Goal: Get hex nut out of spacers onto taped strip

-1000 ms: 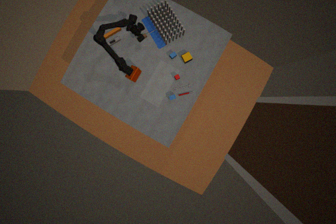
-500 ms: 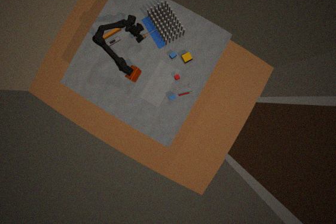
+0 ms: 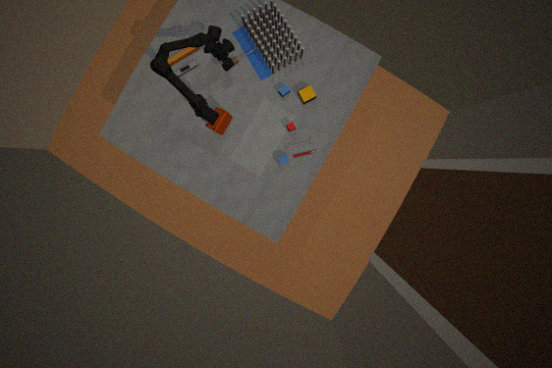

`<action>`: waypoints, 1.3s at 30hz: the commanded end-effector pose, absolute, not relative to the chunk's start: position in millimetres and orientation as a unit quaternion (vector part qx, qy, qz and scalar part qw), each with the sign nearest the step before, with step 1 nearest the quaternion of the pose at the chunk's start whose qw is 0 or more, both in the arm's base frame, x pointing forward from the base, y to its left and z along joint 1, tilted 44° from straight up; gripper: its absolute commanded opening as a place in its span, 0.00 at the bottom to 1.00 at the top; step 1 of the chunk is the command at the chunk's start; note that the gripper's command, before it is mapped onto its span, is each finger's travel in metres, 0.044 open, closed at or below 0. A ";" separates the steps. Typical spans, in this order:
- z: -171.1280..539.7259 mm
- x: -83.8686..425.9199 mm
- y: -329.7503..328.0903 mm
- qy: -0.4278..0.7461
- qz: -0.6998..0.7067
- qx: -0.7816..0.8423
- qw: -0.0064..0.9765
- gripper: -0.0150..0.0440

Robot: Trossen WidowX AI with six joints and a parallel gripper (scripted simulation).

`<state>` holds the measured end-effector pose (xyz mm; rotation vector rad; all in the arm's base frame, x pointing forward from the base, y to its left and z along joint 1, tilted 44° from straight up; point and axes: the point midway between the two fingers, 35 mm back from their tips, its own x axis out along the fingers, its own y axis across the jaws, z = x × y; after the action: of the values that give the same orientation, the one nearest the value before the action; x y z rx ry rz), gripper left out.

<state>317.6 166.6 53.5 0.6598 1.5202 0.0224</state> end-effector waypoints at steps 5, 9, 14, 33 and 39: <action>55.1 312.3 167.2 0.675 0.006 0.294 0.677 0.25; 56.1 309.8 167.9 0.675 0.006 0.294 0.677 0.25; 57.2 306.6 168.8 0.675 0.006 0.294 0.677 0.25; 61.5 294.5 172.3 0.675 0.006 0.294 0.677 0.25; 62.9 290.5 173.4 0.675 0.006 0.294 0.677 0.25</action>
<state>293.2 174.0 62.6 0.6614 1.5197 0.0242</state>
